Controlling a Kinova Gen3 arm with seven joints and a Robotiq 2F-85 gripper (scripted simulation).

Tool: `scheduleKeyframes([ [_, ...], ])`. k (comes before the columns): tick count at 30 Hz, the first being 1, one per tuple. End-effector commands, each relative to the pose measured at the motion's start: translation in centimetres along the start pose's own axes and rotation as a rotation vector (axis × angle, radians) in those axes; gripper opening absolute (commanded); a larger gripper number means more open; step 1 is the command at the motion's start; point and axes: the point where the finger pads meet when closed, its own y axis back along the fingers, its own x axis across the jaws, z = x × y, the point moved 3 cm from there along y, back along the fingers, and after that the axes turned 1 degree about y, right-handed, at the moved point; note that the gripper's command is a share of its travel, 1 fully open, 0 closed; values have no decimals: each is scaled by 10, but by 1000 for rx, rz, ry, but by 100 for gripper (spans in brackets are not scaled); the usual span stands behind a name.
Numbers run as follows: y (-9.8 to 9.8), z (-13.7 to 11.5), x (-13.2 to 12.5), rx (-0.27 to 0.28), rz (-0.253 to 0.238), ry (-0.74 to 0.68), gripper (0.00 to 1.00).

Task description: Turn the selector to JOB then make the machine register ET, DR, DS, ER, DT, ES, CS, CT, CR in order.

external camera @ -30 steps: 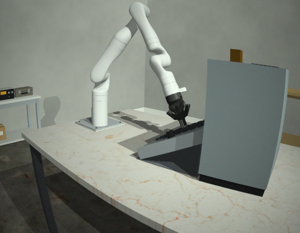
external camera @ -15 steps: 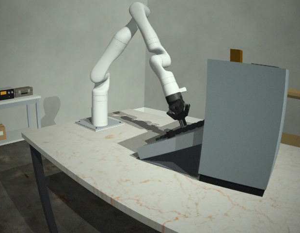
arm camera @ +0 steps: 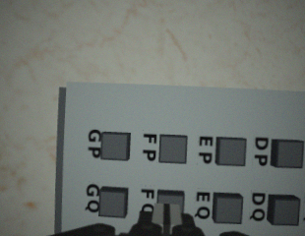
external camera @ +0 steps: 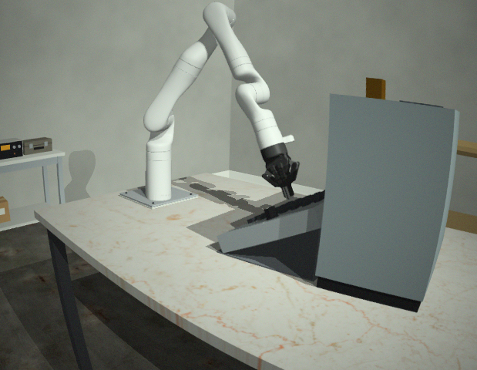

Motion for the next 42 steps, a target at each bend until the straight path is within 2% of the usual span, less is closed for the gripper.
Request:
scheduleKeyframes([
  [1, 6, -5, 0, 7, 2, -1, 10],
  [12, 20, -5, 1, 7, 3, 3, 10],
  [24, 22, -2, 5, 11, 7, 3, 10],
  [33, 22, 58, 35, 10, 8, 19, 10],
  [42, 20, 64, 38, 4, 14, 3, 10],
])
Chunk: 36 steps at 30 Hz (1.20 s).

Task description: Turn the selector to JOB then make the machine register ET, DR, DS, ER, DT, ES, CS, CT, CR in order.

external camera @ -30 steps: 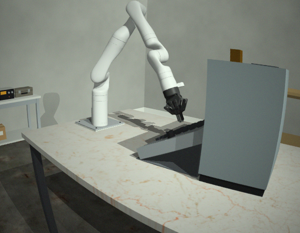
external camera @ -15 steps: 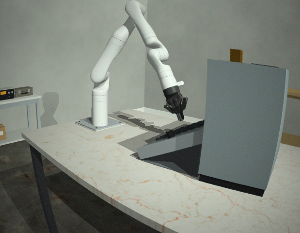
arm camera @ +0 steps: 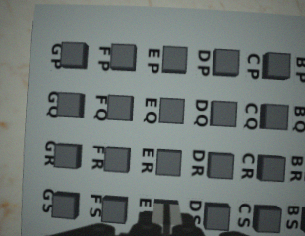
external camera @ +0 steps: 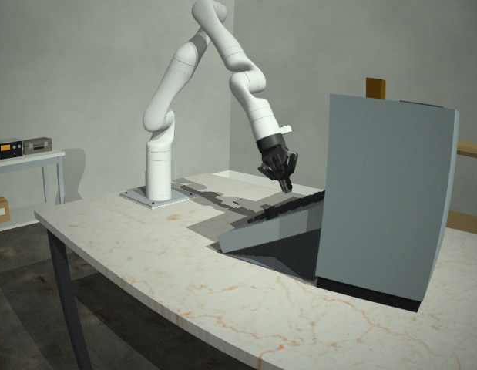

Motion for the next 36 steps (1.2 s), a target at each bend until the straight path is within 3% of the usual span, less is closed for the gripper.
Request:
scheduleKeyframes([
  [1, -1, 7, 3, -4, 7, -11, 10],
  [18, -22, 7, 3, -4, 6, -9, 10],
  [36, -22, 6, 2, -3, 4, -8, 10],
])
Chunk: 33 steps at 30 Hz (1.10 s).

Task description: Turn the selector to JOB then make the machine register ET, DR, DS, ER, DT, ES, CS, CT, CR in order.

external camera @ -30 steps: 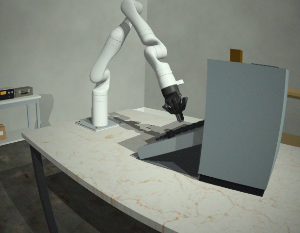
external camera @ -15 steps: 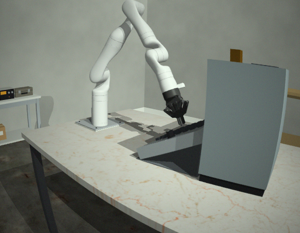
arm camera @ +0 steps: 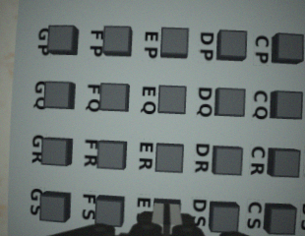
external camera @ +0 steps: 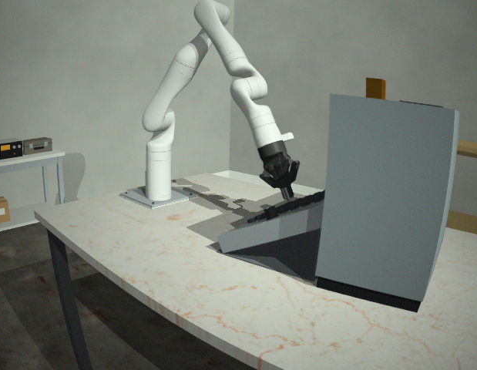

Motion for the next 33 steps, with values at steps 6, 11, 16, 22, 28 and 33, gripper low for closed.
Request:
scheduleKeyframes([
  [6, -1, 1, 2, -2, 6, 5, 10],
  [11, -2, 1, 3, -3, 6, 6, 10],
  [16, -3, 1, 3, -3, 6, 9, 10],
  [22, -6, 1, 3, -3, 7, 10, 10],
  [28, -7, 1, 3, -3, 7, 10, 10],
  [33, -10, 1, 3, -2, 7, 10, 10],
])
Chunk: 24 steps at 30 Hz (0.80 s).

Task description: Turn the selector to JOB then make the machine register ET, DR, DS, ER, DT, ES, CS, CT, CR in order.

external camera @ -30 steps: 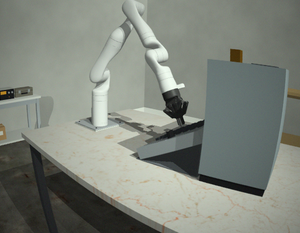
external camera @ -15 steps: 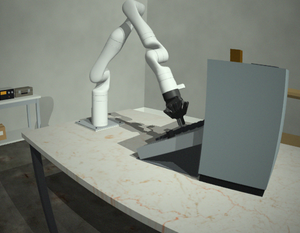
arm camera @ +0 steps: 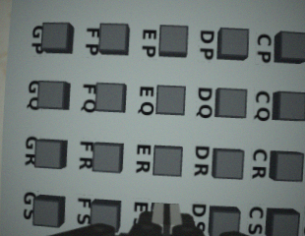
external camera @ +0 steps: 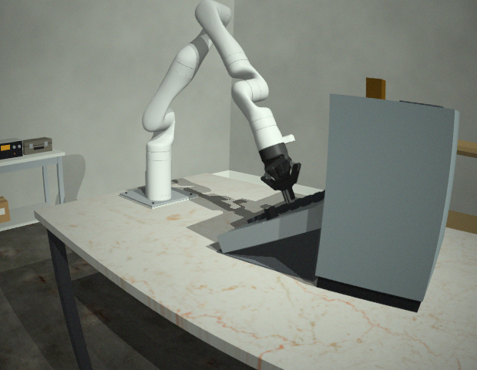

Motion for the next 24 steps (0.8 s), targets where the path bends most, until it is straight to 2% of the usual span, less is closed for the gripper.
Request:
scheduleKeyframes([
  [1, -3, 2, 2, -3, 4, 7, 10],
  [24, -5, 2, 1, -3, 2, 8, 10],
])
